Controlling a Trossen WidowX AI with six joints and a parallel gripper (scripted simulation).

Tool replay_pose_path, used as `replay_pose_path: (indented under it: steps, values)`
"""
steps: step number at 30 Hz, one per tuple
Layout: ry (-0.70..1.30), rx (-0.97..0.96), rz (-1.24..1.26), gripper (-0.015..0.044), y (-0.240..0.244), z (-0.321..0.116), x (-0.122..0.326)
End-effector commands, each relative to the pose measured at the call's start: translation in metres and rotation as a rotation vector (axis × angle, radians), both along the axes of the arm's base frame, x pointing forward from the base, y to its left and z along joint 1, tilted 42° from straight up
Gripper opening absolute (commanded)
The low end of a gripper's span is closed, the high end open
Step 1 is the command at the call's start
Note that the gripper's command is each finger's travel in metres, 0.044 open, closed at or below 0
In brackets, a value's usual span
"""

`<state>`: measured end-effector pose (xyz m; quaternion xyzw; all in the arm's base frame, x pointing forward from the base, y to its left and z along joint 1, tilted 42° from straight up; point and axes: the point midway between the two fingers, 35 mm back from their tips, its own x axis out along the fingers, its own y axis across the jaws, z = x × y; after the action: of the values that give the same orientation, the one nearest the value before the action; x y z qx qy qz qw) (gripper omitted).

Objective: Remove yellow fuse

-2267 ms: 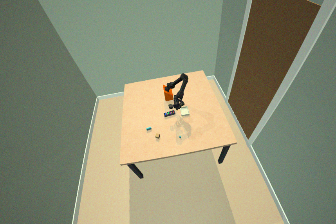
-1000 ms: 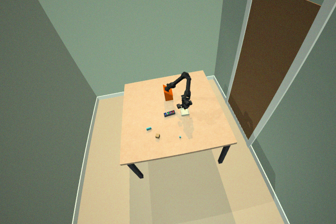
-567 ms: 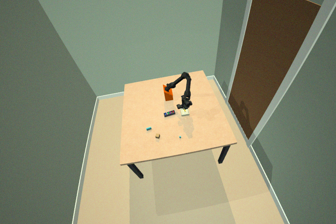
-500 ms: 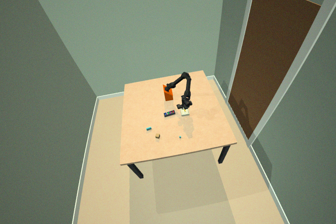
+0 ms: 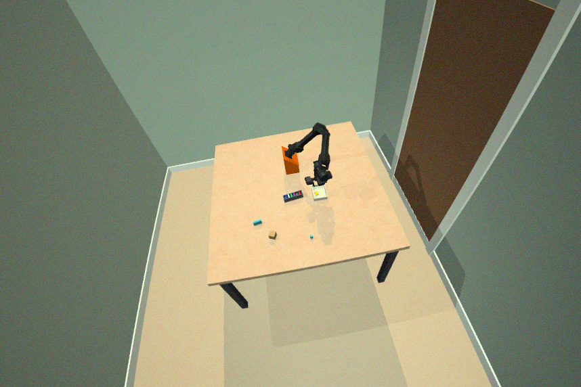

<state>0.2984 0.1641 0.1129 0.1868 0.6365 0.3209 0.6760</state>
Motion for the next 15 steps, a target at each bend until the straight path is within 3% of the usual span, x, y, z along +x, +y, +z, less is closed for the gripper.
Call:
replay_pose_path:
  steps: [1, 15]
  values:
    - [-0.001, 0.004, 0.005, 0.0330, 0.0005, 0.0010, -0.0005]
    - [0.000, 0.000, 0.001, 0.0330, 0.0000, 0.0002, -0.0001]
